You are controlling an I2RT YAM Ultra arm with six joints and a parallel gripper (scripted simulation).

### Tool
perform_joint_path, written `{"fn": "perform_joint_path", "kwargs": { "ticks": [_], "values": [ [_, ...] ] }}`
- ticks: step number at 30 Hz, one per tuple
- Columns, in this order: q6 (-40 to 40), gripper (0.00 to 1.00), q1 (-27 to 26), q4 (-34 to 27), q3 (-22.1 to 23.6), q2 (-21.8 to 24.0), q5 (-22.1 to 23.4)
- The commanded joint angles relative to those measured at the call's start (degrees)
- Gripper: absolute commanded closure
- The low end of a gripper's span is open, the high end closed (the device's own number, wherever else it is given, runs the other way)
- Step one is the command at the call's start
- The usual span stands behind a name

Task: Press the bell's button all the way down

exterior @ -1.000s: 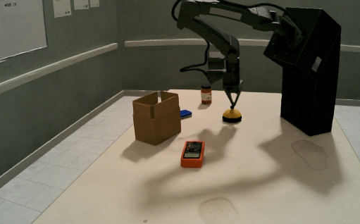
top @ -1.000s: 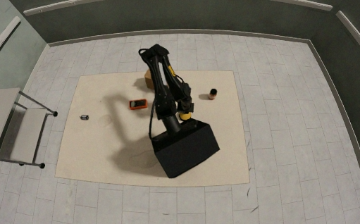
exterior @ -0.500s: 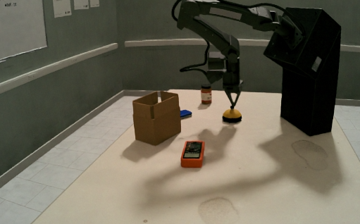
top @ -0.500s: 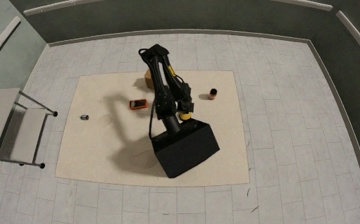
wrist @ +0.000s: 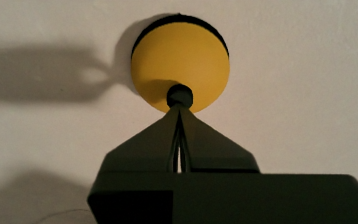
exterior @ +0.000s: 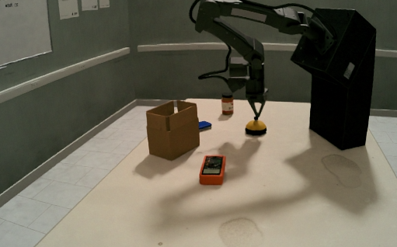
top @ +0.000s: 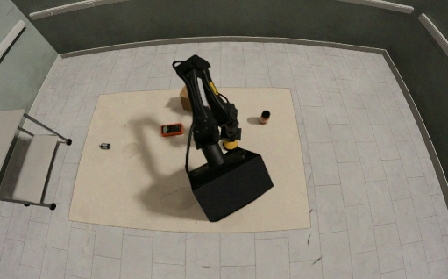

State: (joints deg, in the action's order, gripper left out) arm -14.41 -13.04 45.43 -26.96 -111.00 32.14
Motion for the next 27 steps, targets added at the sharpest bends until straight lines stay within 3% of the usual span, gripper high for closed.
{"fn": "perform_joint_path", "kwargs": {
  "ticks": [1, 10, 13, 27],
  "values": [
    [-0.25, 1.0, -0.13, 1.72, -1.66, -0.84, -0.95],
    [0.64, 1.0, -1.16, 1.33, -1.17, 2.01, -0.49],
    [0.91, 1.0, -1.59, -0.59, 1.69, 2.71, 0.64],
    [3.52, 1.0, -5.35, -5.65, 5.54, 10.3, 3.63]
  ]
}}
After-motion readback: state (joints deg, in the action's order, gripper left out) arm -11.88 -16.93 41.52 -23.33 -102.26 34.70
